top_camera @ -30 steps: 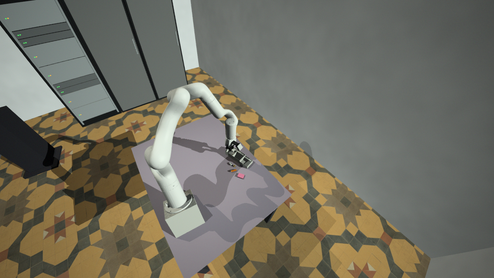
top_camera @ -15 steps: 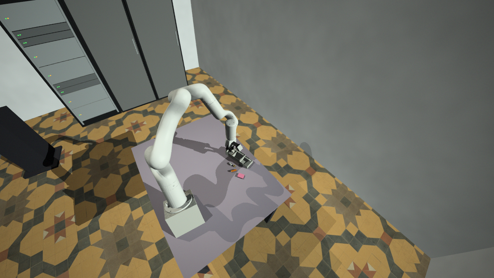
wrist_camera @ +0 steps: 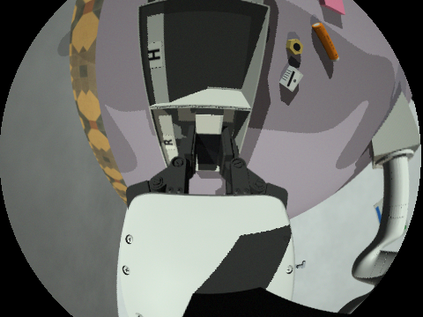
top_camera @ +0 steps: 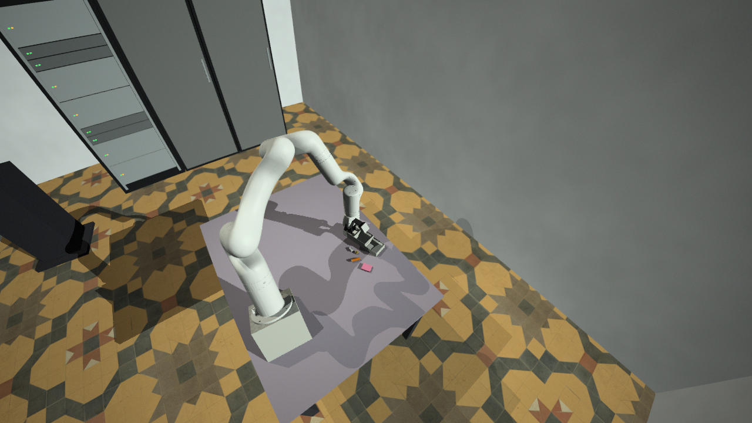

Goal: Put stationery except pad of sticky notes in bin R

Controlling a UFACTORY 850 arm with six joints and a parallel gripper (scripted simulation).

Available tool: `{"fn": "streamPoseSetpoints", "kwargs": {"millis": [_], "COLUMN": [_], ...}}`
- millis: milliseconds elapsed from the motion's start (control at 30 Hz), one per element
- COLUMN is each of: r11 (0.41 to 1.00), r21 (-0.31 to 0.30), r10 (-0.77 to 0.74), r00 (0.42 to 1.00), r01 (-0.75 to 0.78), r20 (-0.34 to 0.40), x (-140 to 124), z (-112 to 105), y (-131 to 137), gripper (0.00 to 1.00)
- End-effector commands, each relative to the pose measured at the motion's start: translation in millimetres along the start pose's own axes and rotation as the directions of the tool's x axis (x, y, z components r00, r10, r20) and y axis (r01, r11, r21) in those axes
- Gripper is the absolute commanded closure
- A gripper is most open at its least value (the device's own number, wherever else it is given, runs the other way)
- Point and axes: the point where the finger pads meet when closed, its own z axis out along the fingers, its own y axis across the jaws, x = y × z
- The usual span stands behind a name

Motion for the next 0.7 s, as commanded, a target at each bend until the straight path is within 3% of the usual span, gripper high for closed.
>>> {"fn": "streamPoseSetpoints", "kwargs": {"millis": [0, 633, 667], "r11": [1.000, 1.000, 1.000], "r21": [0.002, 0.002, 0.002], "r10": [0.000, 0.000, 0.000], "r00": [1.000, 1.000, 1.000], "r01": [0.000, 0.000, 0.000], "r20": [0.000, 0.000, 0.000], "x": [0.0, 0.1, 0.1], "z": [6.9, 14.3, 14.3], "y": [-1.1, -1.1, -1.1], "gripper": [1.00, 1.00, 0.71]}}
